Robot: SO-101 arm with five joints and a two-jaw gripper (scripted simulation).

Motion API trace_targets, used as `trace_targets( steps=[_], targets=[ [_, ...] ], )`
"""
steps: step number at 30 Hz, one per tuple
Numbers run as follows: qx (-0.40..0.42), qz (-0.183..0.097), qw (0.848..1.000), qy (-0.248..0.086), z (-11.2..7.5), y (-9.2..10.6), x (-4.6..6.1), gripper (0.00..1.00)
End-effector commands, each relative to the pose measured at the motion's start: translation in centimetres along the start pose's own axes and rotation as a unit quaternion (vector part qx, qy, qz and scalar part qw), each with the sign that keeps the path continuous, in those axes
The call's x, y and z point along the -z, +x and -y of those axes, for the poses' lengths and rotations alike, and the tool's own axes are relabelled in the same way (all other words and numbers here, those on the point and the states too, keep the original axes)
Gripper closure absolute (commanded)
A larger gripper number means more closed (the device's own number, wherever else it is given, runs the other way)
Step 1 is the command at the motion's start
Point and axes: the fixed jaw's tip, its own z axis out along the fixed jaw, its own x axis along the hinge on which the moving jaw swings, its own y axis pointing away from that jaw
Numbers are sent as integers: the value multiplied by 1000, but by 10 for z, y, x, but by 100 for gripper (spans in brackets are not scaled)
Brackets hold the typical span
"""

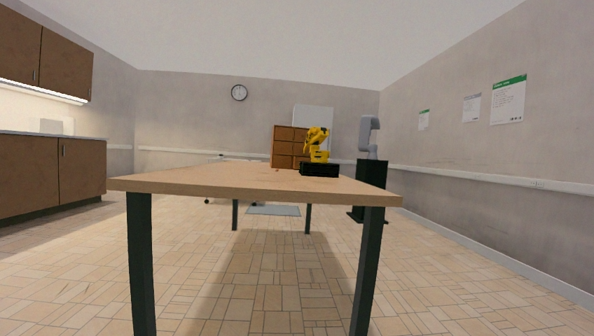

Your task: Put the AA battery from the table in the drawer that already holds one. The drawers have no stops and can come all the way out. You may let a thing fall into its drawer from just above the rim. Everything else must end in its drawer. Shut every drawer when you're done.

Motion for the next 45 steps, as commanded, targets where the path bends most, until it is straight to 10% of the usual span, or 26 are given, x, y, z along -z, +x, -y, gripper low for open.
trace_targets(
  steps=[1,26,45],
  targets=[
    [-3,-9,1000,3,1,3,3,79],
    [-3,-9,1000,3,1,3,3,79],
    [-215,-9,977,1,0,0,3,79]
  ],
)
